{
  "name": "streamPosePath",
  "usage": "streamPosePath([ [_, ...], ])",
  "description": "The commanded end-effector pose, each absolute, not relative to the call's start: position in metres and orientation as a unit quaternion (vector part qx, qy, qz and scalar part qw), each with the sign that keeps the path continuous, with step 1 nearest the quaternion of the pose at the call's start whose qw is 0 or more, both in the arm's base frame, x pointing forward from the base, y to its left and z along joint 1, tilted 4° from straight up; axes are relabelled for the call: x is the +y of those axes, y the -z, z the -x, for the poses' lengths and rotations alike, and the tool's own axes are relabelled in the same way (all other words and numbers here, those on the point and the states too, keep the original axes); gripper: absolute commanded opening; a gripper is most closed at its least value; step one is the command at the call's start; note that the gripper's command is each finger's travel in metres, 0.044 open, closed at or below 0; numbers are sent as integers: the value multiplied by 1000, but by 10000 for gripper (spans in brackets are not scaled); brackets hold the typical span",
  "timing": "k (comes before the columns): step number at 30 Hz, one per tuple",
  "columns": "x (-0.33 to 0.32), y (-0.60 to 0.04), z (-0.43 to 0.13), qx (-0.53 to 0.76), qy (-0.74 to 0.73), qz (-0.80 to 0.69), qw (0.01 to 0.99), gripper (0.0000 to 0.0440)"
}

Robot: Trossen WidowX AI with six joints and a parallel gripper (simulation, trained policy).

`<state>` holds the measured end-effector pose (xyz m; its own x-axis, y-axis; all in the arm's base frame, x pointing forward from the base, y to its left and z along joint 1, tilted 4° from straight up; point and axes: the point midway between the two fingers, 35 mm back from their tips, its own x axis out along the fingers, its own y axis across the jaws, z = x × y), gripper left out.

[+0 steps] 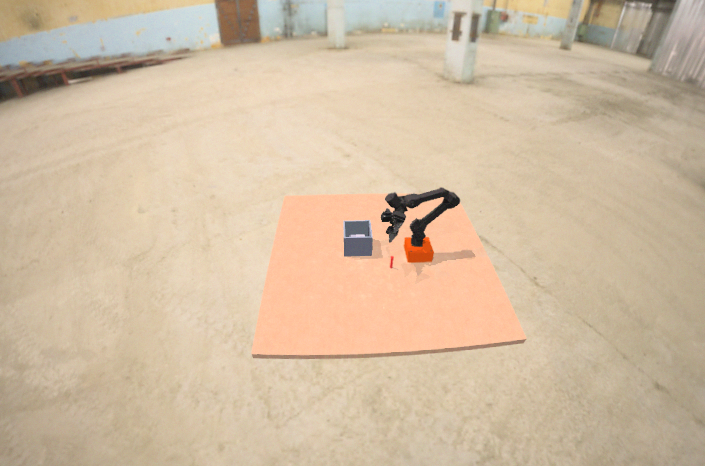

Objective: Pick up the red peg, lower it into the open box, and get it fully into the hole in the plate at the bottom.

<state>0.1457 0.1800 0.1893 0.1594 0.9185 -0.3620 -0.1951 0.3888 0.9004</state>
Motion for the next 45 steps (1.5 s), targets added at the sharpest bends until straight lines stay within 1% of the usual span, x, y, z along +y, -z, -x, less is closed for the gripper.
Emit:
streamPosePath([
  [1, 179, -185, -145, 536, -368, -388, 653, 440],
  [14, 170, -163, -132, 643, -192, -451, 588, 440],
  [25, 164, -143, -118, 703, -25, -476, 528, 440],
  [36, 158, -125, -109, 717, 158, -474, 487, 440],
  [45, 154, -111, -109, 692, 281, -455, 484, 440],
])
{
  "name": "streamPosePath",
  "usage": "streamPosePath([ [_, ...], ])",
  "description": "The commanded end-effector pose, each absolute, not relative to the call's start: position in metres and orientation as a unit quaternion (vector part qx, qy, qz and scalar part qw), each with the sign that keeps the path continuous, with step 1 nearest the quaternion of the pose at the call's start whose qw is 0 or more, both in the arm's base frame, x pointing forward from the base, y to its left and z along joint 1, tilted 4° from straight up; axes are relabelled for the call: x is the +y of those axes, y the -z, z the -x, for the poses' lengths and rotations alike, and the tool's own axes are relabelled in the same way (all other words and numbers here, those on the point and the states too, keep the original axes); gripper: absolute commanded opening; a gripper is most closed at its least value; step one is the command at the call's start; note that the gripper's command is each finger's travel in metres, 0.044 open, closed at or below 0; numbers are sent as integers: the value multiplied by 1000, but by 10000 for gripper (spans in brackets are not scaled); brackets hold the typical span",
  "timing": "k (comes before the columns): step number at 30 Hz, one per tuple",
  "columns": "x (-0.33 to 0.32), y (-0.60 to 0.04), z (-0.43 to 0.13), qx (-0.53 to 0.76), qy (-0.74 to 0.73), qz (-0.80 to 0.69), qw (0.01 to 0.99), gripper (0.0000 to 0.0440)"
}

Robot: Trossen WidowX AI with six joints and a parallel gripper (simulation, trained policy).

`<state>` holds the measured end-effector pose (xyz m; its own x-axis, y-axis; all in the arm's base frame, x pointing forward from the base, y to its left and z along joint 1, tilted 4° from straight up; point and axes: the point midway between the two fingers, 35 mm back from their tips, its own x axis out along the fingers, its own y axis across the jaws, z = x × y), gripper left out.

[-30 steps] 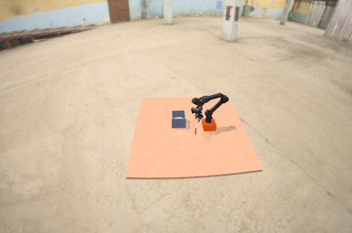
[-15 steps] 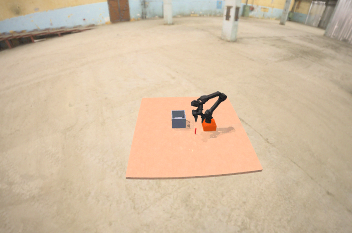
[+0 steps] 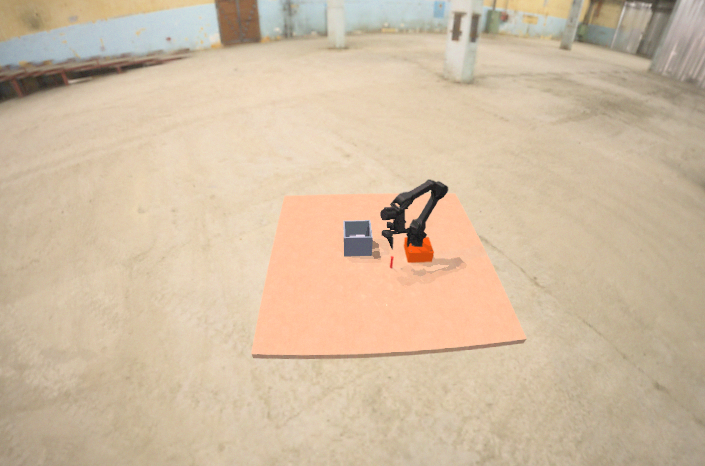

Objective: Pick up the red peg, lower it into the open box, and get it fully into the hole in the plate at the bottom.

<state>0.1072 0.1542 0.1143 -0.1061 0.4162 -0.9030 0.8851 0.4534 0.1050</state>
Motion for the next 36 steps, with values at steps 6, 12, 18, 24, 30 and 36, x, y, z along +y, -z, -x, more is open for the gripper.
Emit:
streamPosePath([
  [6, 151, -100, -112, 675, 334, -435, 494, 440],
  [12, 148, -86, -114, 661, 368, -411, 508, 435],
  [18, 145, -70, -117, 650, 391, -389, 522, 427],
  [24, 140, -52, -118, 640, 410, -370, 534, 415],
  [30, 137, -32, -119, 631, 421, -359, 543, 408],
  [36, 135, -14, -121, 621, 429, -356, 551, 401],
])
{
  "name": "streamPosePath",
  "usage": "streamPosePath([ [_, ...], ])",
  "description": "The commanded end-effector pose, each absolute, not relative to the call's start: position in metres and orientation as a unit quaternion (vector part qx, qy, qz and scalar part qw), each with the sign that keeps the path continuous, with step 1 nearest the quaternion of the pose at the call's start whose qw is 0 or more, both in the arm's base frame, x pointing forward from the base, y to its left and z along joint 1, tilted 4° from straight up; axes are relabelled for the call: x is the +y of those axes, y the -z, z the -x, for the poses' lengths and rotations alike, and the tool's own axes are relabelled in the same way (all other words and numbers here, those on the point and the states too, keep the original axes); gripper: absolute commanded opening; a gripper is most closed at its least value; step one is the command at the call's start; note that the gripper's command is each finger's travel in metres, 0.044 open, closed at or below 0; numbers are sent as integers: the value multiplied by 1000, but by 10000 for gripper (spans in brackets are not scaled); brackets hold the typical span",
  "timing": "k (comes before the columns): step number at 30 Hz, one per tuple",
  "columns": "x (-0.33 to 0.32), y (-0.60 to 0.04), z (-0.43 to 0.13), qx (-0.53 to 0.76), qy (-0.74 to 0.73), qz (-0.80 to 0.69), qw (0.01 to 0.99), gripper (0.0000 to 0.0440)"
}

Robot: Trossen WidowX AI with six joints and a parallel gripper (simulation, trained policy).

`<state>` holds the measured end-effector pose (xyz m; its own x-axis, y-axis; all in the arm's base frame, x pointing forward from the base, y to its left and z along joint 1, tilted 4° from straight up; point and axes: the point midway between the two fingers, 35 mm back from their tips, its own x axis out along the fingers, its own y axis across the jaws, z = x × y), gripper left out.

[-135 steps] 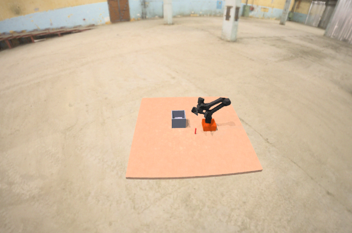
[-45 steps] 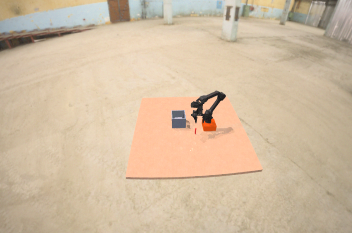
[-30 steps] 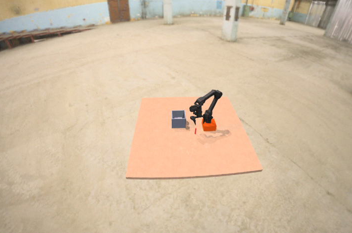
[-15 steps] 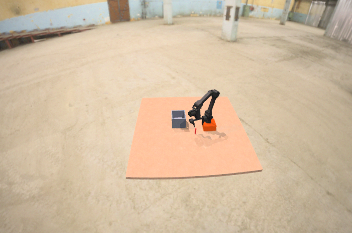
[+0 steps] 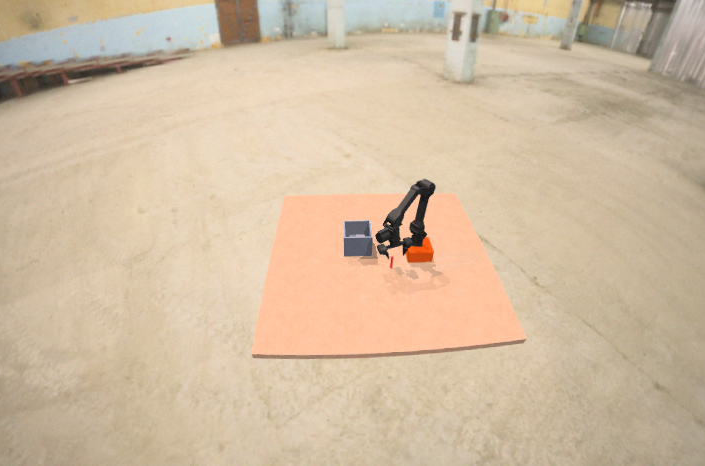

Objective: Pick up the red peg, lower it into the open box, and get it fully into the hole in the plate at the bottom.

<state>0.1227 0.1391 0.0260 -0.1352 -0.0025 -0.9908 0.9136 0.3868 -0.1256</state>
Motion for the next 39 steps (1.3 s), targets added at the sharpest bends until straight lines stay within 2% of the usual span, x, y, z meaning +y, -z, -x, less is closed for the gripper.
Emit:
streamPosePath([
  [1, 135, -10, -121, 619, 431, -356, 552, 399],
  [5, 134, 2, -122, 612, 436, -359, 554, 389],
  [7, 135, 7, -123, 609, 437, -362, 554, 369],
  [20, 148, 28, -133, 612, 420, -365, 562, 60],
  [23, 151, 31, -135, 616, 414, -364, 563, 0],
  [39, 176, 3, -151, 612, 384, -416, 553, 0],
])
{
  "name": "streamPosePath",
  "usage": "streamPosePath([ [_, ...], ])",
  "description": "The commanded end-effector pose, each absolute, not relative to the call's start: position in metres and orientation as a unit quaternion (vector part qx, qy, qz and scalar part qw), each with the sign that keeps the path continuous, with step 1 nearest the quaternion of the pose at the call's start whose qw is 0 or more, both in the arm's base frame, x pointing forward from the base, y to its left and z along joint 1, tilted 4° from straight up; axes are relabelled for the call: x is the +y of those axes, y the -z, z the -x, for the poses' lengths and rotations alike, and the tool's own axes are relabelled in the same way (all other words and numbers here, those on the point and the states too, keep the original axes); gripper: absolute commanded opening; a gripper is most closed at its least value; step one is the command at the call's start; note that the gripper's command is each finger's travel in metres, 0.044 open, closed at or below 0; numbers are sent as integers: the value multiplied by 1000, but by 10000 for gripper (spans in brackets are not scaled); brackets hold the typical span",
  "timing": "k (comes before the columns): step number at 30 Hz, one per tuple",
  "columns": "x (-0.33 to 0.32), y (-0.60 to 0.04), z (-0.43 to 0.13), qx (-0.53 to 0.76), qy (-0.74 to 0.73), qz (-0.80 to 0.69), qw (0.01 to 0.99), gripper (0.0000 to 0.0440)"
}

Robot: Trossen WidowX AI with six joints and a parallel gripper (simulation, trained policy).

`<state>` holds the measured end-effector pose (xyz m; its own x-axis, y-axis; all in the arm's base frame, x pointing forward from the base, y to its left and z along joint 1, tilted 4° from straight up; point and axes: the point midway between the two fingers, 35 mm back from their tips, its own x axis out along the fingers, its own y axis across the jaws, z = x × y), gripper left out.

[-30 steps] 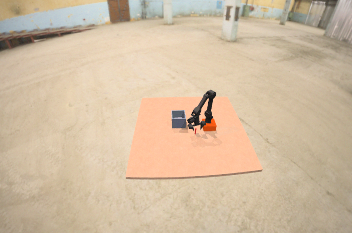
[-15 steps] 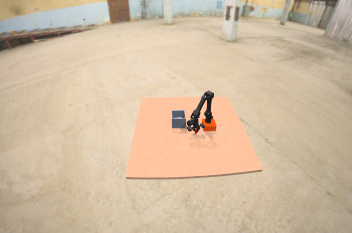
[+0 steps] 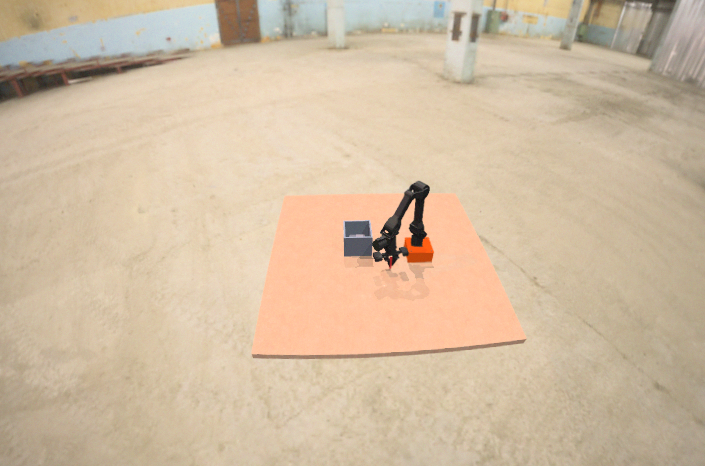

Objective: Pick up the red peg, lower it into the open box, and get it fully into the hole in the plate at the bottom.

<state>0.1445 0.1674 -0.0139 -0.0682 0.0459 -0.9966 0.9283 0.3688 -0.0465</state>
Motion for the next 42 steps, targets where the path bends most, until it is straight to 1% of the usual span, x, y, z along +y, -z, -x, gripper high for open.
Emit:
streamPosePath([
  [1, 178, 1, -152, 611, 382, -419, 552, 0],
  [13, 196, -34, -170, 603, 345, -462, 551, 0],
  [25, 205, -84, -197, 583, 294, -499, 569, 0],
  [42, 172, -149, -240, 527, 267, -523, 614, 0],
])
